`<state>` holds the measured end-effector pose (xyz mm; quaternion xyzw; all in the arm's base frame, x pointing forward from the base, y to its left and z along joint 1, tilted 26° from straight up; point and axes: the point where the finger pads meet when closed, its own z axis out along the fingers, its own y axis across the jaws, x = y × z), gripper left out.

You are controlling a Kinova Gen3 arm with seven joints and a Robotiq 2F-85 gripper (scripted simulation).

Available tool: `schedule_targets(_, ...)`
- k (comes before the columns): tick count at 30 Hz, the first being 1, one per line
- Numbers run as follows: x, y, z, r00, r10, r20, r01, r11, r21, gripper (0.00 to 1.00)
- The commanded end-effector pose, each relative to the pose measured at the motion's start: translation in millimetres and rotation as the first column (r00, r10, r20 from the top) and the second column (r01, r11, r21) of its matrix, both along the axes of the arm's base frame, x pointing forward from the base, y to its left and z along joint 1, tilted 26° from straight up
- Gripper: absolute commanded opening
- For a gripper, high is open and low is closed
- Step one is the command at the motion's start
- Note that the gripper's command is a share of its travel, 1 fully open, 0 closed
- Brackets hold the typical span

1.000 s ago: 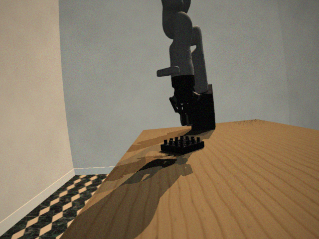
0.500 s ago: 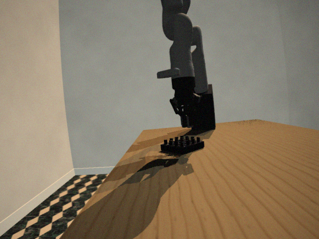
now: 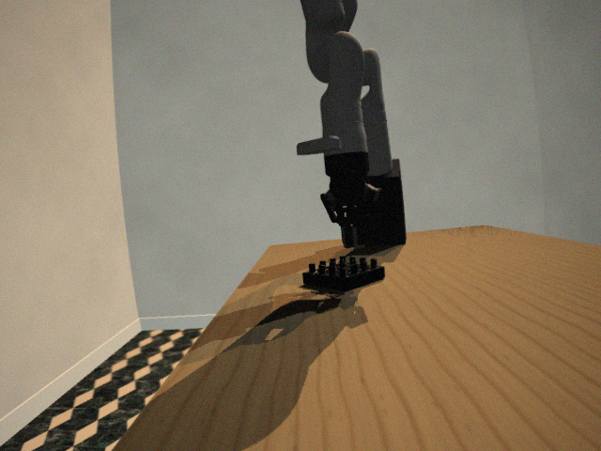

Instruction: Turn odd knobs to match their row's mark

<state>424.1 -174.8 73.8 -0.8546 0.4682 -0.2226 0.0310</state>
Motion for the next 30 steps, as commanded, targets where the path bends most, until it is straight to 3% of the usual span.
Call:
schedule_targets(1,2.5,-3.4,-4.8,1.000,-0.005,0.002,0.005,1.000,-0.001,0.19)
schedule_targets(30,10.5,-6.7,-19.7,1.000,-0.005,0.002,0.005,1.000,-0.002,0.19)
